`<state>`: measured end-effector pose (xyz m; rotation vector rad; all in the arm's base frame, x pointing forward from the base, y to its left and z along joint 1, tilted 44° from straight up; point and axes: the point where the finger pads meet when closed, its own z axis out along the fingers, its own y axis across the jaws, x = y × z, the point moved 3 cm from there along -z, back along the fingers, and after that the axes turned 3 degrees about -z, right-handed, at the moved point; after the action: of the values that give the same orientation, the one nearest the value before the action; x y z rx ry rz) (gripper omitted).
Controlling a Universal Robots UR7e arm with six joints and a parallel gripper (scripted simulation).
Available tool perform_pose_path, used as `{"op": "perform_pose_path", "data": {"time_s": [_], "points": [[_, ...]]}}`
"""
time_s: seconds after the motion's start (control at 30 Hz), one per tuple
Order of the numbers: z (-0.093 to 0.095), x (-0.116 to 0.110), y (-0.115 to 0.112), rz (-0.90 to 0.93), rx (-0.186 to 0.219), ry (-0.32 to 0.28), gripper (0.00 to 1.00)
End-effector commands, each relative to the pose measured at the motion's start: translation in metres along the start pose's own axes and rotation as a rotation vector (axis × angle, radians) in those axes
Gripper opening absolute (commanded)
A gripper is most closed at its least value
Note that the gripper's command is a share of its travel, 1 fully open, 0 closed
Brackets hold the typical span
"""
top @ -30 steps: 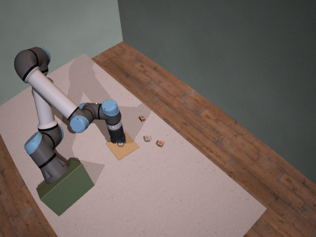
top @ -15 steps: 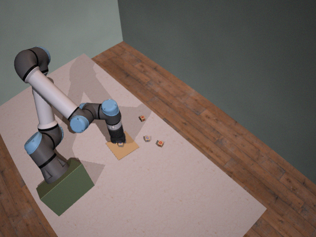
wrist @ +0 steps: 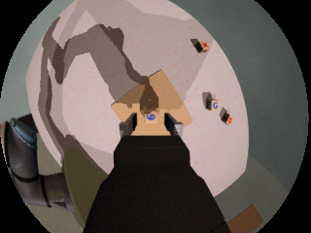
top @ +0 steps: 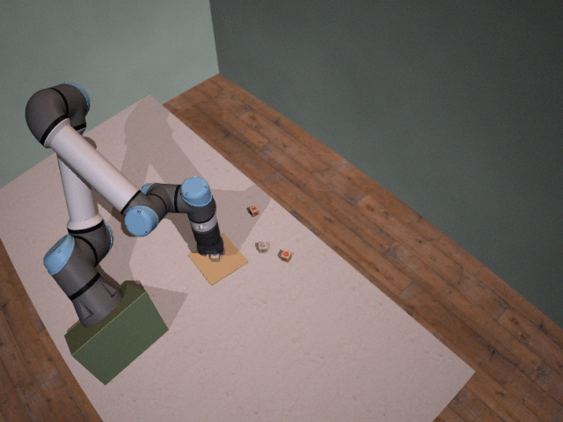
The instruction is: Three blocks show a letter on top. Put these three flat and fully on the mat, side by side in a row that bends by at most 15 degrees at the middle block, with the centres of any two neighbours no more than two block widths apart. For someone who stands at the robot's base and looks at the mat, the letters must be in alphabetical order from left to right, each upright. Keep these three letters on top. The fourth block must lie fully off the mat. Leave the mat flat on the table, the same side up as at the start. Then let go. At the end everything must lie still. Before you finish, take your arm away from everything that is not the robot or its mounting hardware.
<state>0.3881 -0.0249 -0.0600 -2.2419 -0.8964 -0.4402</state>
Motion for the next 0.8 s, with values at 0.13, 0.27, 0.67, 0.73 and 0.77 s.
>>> {"op": "perform_pose_path", "data": {"time_s": [0.13,0.27,0.67,0.73,0.77], "points": [[0.0,0.0,0.0,0.0,-0.001,0.0,1.0],[0.001,0.0,0.0,0.0,-0.001,0.0,1.0],[0.016,0.0,0.0,0.0,-0.001,0.0,1.0],[0.02,0.0,0.0,0.0,-0.001,0.0,1.0],[0.022,0.0,0.0,0.0,-0.001,0.0,1.0]]}}
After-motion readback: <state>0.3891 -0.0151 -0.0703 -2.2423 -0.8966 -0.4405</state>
